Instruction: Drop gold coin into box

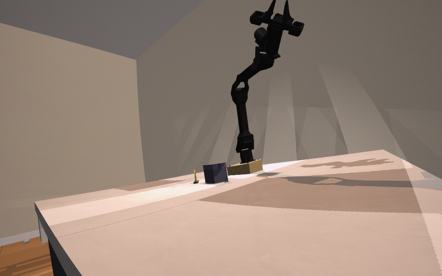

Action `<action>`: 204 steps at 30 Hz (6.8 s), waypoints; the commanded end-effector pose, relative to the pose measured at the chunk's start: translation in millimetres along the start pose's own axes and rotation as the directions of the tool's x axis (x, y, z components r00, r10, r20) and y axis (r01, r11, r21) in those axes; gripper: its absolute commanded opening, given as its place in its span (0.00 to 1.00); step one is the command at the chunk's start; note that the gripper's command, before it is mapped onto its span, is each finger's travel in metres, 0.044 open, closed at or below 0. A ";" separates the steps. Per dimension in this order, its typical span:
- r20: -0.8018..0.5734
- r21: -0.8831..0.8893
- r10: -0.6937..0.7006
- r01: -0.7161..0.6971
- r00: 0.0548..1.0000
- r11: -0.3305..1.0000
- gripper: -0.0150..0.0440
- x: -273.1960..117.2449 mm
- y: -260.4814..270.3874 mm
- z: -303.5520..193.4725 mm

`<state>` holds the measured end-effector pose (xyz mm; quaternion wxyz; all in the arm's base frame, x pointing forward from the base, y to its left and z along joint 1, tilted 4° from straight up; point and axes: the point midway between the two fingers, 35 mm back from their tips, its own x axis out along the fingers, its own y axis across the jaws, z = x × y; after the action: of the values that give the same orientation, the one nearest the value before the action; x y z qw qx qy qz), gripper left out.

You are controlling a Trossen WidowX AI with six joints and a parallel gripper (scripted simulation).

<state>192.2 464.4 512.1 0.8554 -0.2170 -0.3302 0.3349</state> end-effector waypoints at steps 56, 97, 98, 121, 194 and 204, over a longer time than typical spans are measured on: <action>-0.756 0.586 0.518 -0.060 -0.401 0.808 0.53 -477.3 -164.8 -429.0; -0.756 0.586 0.518 -0.060 -0.401 0.808 0.53 -504.3 -125.9 -483.3; -0.756 0.586 0.518 -0.060 -0.401 0.808 0.53 -505.0 -125.1 -484.5; -0.755 0.586 0.518 -0.060 -0.401 0.808 0.25 -514.0 -113.2 -499.5; -0.755 0.655 0.519 -0.439 -0.401 0.615 0.25 -479.2 -155.5 -419.8; -0.754 0.656 0.521 -0.439 -0.400 0.614 0.25 -466.6 -143.7 -418.7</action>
<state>291.5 -38.5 114.0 0.5648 -0.4765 0.5324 0.4129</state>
